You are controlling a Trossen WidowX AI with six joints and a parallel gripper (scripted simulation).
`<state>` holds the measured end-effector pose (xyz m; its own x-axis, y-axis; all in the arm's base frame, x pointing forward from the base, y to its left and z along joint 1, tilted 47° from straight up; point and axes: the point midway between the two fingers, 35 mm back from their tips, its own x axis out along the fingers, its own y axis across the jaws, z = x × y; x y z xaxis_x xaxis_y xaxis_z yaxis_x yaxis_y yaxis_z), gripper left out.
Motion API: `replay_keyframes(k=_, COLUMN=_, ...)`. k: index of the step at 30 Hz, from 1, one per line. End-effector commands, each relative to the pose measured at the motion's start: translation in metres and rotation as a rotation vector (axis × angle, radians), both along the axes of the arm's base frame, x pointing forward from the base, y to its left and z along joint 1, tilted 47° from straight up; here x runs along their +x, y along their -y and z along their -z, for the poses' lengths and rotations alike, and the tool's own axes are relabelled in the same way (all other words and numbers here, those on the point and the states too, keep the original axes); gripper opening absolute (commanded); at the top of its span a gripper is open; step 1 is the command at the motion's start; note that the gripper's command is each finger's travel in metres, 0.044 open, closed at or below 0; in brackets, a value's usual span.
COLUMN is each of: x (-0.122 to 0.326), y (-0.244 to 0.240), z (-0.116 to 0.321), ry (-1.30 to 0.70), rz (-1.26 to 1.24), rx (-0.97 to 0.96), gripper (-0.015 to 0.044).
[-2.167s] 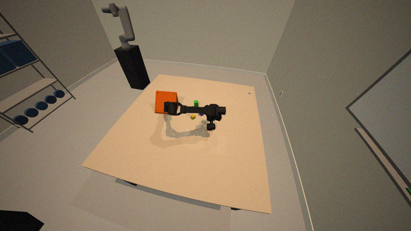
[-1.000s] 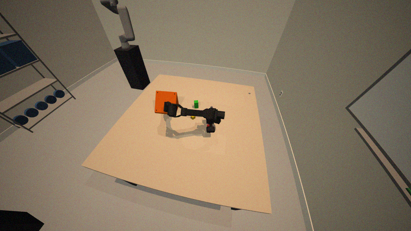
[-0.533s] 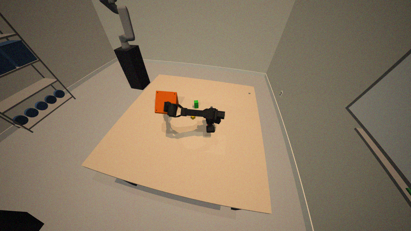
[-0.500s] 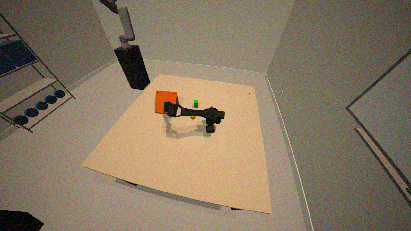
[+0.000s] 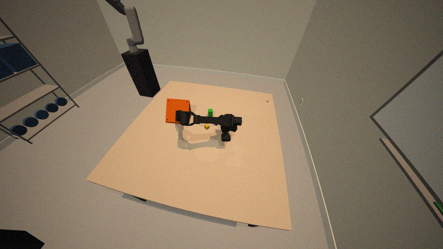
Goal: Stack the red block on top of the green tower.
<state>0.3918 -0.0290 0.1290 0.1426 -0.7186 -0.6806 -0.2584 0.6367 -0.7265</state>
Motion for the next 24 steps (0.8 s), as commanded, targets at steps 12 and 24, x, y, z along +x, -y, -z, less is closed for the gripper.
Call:
replay_keyframes(k=12, x=-0.009, y=-0.051, z=-0.047, ry=0.009, rz=-0.006, rx=0.002, gripper=0.0000)
replay_keyframes(k=24, x=-0.013, y=-0.065, z=-0.060, ry=0.001, rz=-0.040, rx=-0.006, gripper=0.0000)
